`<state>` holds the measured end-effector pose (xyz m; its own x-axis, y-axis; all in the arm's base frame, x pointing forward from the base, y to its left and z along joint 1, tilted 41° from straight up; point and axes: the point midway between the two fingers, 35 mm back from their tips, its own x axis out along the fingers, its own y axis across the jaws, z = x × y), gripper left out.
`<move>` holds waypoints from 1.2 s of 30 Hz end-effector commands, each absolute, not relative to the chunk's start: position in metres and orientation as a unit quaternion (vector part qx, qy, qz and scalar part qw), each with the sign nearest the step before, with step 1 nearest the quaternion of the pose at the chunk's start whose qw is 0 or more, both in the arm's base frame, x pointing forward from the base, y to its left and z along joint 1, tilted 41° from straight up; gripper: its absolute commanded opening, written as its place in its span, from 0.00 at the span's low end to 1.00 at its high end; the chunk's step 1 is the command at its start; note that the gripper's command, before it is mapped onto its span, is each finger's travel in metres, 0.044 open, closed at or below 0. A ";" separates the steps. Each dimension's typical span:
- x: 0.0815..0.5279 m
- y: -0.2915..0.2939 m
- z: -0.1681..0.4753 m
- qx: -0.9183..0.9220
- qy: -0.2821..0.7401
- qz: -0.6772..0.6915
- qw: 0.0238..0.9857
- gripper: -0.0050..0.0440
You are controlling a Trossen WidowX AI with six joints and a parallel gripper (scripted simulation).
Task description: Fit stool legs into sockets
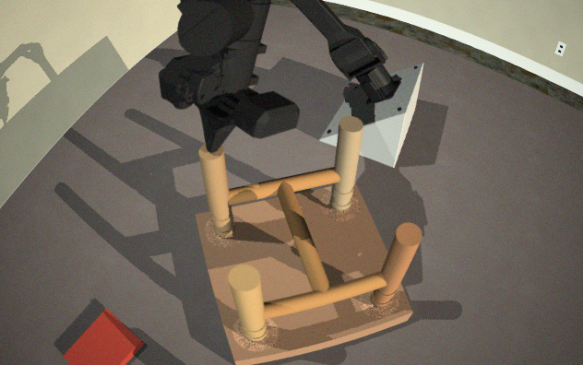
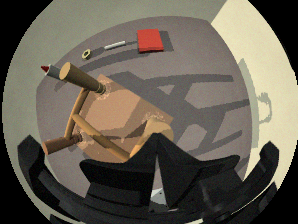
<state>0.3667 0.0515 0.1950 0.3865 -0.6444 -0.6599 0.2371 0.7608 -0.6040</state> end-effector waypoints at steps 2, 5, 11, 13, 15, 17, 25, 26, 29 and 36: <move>0.366 0.050 0.193 -0.214 0.491 -0.279 0.797 0.10; 0.366 0.051 0.194 -0.214 0.491 -0.278 0.797 0.10; 0.366 0.058 0.202 -0.214 0.486 -0.276 0.802 0.10; 0.365 0.060 0.204 -0.214 0.484 -0.275 0.803 0.10; 0.365 0.062 0.206 -0.214 0.482 -0.274 0.804 0.10; 0.365 0.064 0.209 -0.214 0.481 -0.273 0.806 0.10; 0.364 0.071 0.216 -0.213 0.476 -0.270 0.809 0.10; 0.364 0.071 0.217 -0.213 0.475 -0.270 0.810 0.10; 0.345 0.090 0.198 -0.228 0.496 -0.245 0.801 0.10; 0.285 0.140 0.162 -0.277 0.534 -0.189 0.776 0.10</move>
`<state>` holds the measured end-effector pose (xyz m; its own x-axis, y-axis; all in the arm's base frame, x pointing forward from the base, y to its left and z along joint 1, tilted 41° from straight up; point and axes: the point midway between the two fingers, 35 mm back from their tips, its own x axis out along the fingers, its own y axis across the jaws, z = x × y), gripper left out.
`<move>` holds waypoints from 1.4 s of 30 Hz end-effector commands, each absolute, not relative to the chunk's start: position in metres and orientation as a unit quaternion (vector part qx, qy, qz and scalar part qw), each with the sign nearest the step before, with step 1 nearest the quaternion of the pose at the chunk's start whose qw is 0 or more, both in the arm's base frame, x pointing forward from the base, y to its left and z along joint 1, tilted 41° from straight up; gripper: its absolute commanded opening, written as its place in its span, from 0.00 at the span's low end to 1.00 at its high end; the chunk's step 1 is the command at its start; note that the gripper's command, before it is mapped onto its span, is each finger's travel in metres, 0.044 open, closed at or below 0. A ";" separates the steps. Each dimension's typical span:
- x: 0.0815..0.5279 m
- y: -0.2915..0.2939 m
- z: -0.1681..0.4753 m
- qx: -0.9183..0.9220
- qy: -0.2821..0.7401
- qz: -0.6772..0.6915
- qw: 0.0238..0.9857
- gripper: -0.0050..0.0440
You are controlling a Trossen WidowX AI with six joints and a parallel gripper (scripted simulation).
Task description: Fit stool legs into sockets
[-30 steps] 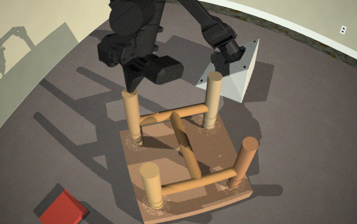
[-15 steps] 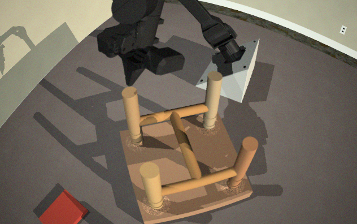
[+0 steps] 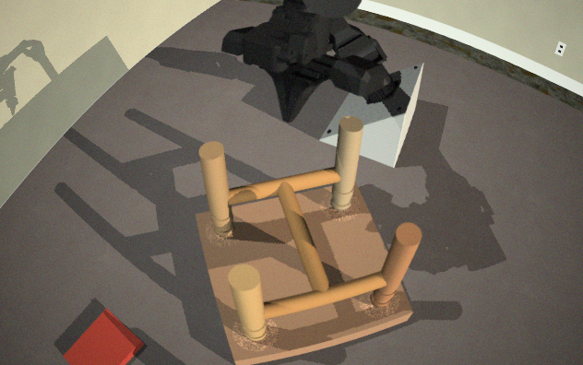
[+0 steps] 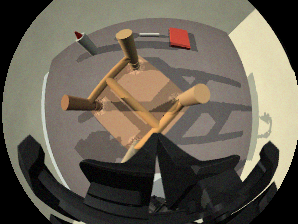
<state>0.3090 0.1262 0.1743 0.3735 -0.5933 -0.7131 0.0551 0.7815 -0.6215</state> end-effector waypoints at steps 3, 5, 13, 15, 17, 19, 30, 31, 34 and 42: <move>0.269 0.148 0.155 -0.290 0.541 -0.179 0.769 0.10; 0.244 0.158 0.144 -0.312 0.551 -0.165 0.756 0.10; 0.233 0.161 0.140 -0.321 0.555 -0.160 0.750 0.10; 0.233 0.156 0.135 -0.321 0.555 -0.160 0.750 0.10; 0.234 0.150 0.127 -0.321 0.555 -0.160 0.750 0.10; 0.234 0.150 0.127 -0.321 0.555 -0.160 0.750 0.10; 0.235 0.138 0.113 -0.321 0.555 -0.160 0.750 0.10; 0.236 0.137 0.112 -0.321 0.555 -0.160 0.750 0.10; 0.236 0.135 0.110 -0.321 0.555 -0.160 0.750 0.10; 0.236 0.133 0.108 -0.321 0.555 -0.160 0.750 0.10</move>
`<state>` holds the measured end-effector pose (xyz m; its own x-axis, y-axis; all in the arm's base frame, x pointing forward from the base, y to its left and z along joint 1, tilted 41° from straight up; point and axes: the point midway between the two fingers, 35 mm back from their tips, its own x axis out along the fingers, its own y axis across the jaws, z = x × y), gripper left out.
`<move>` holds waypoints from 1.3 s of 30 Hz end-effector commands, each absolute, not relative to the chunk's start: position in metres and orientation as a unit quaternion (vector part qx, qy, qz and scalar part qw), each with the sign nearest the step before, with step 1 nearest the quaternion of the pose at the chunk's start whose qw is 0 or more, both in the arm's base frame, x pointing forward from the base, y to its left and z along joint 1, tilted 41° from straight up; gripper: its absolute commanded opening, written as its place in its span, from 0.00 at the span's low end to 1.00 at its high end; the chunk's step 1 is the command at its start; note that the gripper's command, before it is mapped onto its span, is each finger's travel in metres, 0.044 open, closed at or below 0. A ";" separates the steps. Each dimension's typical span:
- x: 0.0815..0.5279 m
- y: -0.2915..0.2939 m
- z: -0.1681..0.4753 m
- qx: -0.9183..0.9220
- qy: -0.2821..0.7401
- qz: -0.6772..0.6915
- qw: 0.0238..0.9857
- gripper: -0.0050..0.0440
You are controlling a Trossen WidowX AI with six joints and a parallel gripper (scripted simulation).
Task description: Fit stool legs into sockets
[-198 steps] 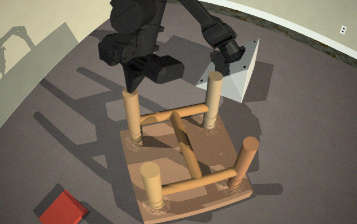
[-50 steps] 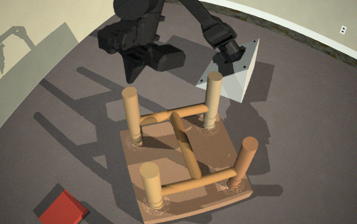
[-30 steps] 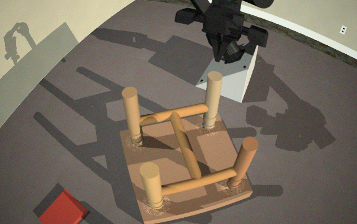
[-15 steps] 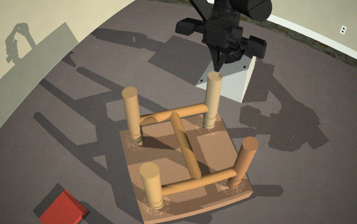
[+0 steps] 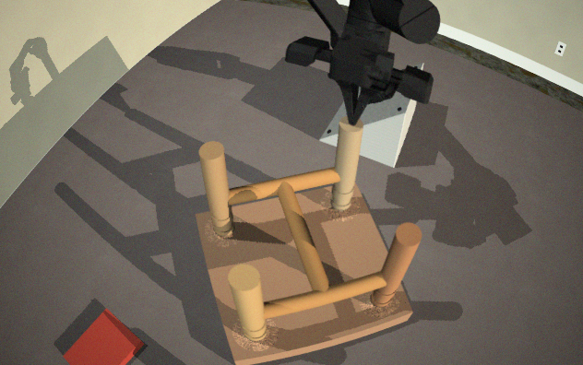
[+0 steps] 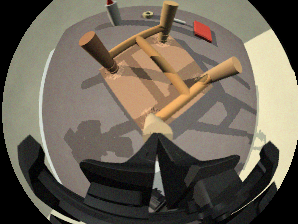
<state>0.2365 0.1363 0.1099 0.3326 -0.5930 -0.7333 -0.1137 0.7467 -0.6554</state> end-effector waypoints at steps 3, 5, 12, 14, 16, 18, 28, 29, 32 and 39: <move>0.237 0.131 0.106 -0.321 0.555 -0.160 0.750 0.10; 0.237 0.130 0.104 -0.321 0.555 -0.160 0.750 0.10; 0.237 0.127 0.101 -0.321 0.555 -0.160 0.750 0.10; 0.237 0.126 0.099 -0.321 0.555 -0.160 0.750 0.10; 0.238 0.124 0.098 -0.321 0.555 -0.160 0.750 0.10; 0.238 0.123 0.096 -0.321 0.555 -0.160 0.750 0.10; 0.238 0.120 0.093 -0.321 0.555 -0.160 0.750 0.10; 0.238 0.120 0.093 -0.321 0.555 -0.160 0.750 0.10; 0.238 0.120 0.093 -0.321 0.555 -0.160 0.750 0.10; 0.238 0.120 0.093 -0.321 0.555 -0.160 0.750 0.10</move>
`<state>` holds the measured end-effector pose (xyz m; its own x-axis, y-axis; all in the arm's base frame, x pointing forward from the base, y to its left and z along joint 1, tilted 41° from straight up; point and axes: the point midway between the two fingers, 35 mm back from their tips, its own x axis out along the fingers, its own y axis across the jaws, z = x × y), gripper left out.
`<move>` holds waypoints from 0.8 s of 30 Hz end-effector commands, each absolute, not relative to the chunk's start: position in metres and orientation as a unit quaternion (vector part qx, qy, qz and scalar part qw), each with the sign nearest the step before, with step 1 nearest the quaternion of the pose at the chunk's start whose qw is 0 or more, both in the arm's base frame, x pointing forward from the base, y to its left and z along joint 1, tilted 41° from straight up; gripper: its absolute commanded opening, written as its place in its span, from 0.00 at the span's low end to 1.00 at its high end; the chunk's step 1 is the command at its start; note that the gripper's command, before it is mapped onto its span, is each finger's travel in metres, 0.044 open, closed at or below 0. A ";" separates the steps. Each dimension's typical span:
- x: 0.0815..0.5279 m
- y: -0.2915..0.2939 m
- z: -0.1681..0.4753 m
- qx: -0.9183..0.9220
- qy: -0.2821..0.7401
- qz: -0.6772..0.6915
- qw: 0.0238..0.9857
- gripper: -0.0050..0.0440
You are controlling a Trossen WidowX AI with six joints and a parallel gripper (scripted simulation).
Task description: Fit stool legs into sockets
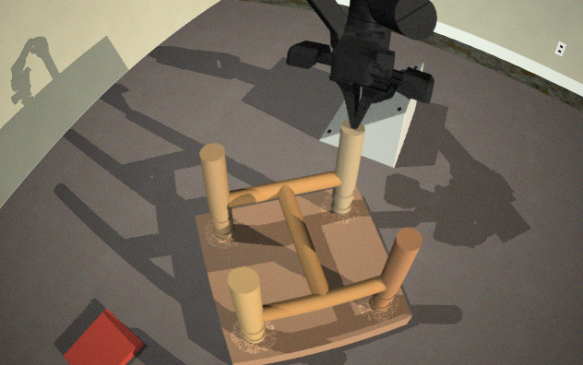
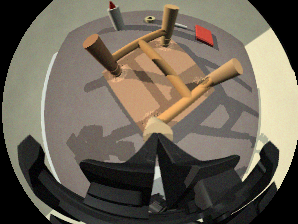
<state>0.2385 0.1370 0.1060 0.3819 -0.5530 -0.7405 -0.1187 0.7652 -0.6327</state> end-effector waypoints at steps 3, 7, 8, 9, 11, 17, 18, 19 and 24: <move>0.238 0.120 0.092 -0.321 0.555 -0.160 0.750 0.10; 0.238 0.119 0.092 -0.321 0.555 -0.160 0.750 0.10; 0.238 0.119 0.092 -0.321 0.555 -0.160 0.750 0.10; 0.238 0.119 0.092 -0.321 0.555 -0.160 0.750 0.10; 0.238 0.119 0.092 -0.321 0.555 -0.160 0.750 0.10; 0.238 0.118 0.091 -0.321 0.555 -0.160 0.750 0.10; 0.238 0.118 0.091 -0.321 0.555 -0.160 0.750 0.10; 0.238 0.118 0.091 -0.321 0.555 -0.160 0.750 0.10; 0.238 0.118 0.091 -0.321 0.555 -0.160 0.750 0.10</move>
<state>0.2388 0.1370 0.1052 0.3885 -0.5477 -0.7410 -0.1196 0.7674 -0.6299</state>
